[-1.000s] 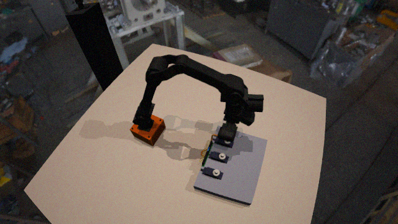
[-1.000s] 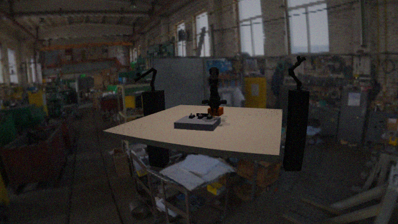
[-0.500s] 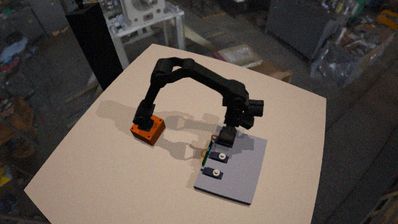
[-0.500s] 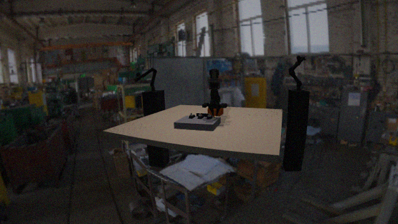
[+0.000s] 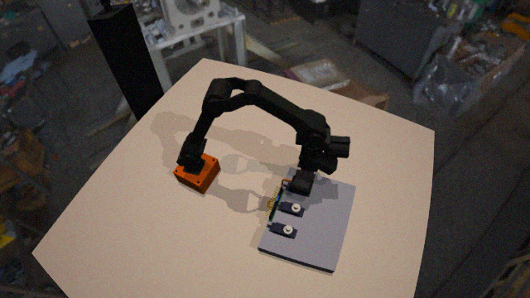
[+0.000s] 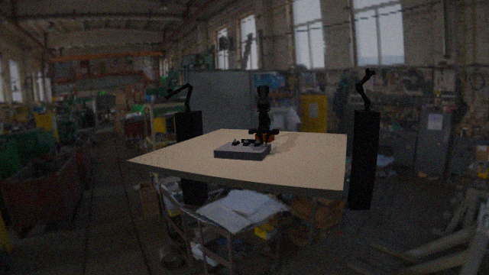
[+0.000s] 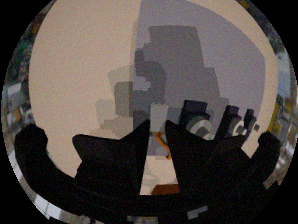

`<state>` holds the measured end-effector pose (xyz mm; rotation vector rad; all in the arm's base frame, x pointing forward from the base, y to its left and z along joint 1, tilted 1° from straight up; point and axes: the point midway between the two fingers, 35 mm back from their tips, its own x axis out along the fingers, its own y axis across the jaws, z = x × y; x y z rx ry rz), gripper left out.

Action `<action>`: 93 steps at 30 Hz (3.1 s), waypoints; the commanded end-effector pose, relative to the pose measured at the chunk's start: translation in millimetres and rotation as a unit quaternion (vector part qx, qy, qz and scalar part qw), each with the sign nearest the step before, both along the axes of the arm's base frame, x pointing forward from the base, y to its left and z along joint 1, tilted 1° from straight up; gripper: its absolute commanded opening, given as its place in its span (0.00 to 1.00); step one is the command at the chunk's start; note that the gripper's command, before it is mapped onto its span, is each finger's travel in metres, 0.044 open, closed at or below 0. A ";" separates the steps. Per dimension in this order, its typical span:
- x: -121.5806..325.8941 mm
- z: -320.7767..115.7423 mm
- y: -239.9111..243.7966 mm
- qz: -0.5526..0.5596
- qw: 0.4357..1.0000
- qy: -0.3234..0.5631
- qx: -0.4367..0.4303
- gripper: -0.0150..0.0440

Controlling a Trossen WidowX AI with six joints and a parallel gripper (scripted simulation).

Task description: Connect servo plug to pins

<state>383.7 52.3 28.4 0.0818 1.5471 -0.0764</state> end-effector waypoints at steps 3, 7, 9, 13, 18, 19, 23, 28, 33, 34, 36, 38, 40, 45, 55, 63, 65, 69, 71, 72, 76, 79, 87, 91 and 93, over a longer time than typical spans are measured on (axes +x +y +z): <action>-0.8 -2.3 -0.4 -0.003 1.000 0.001 -0.002 0.27; -0.4 3.8 -0.3 -0.003 1.000 0.001 -0.002 0.25; 0.0 12.4 -0.2 -0.003 1.000 0.001 -0.002 0.25; -0.4 38.8 -0.2 -0.003 1.000 0.001 -0.002 0.25; -1.9 56.2 -0.3 -0.003 1.000 0.001 -0.002 0.25; -1.9 56.2 -0.3 -0.003 1.000 0.001 -0.002 0.25; -7.1 57.7 -5.9 -0.003 1.000 0.001 -0.002 0.25; -23.1 61.2 -21.5 -0.002 1.000 0.001 -0.002 0.25; -41.4 63.6 -36.8 -0.002 1.000 0.002 -0.003 0.25; -45.1 63.9 -39.6 -0.002 1.000 0.002 -0.003 0.25; -52.8 64.4 -45.2 -0.002 1.000 0.002 -0.003 0.25; -60.7 64.6 -50.5 -0.002 1.000 0.003 -0.004 0.25; -68.6 64.7 -55.6 -0.002 1.000 0.003 -0.004 0.25; -89.0 63.8 -67.1 -0.002 1.000 0.004 -0.004 0.25; -131.4 58.0 -85.3 -0.001 1.000 0.005 -0.005 0.25; -155.1 52.4 -92.5 -0.001 1.000 0.006 -0.005 0.25; -154.8 49.8 -92.6 -0.001 1.000 0.006 -0.005 0.25; -154.1 35.9 -92.8 -0.001 1.000 0.006 -0.005 0.25; -154.1 26.0 -92.9 -0.001 1.000 0.006 -0.005 0.25; -154.2 20.5 -92.9 -0.001 1.000 0.006 -0.005 0.25; -154.8 12.4 -92.9 -0.001 1.000 0.006 -0.005 0.25; -154.1 12.6 -92.9 -0.001 1.000 0.006 -0.005 0.25; -130.5 15.4 -94.5 -0.001 1.000 0.005 -0.005 0.25; -119.9 17.9 -94.7 -0.001 1.000 0.005 -0.005 0.25; -119.3 18.2 -94.9 -0.001 1.000 0.005 -0.005 0.25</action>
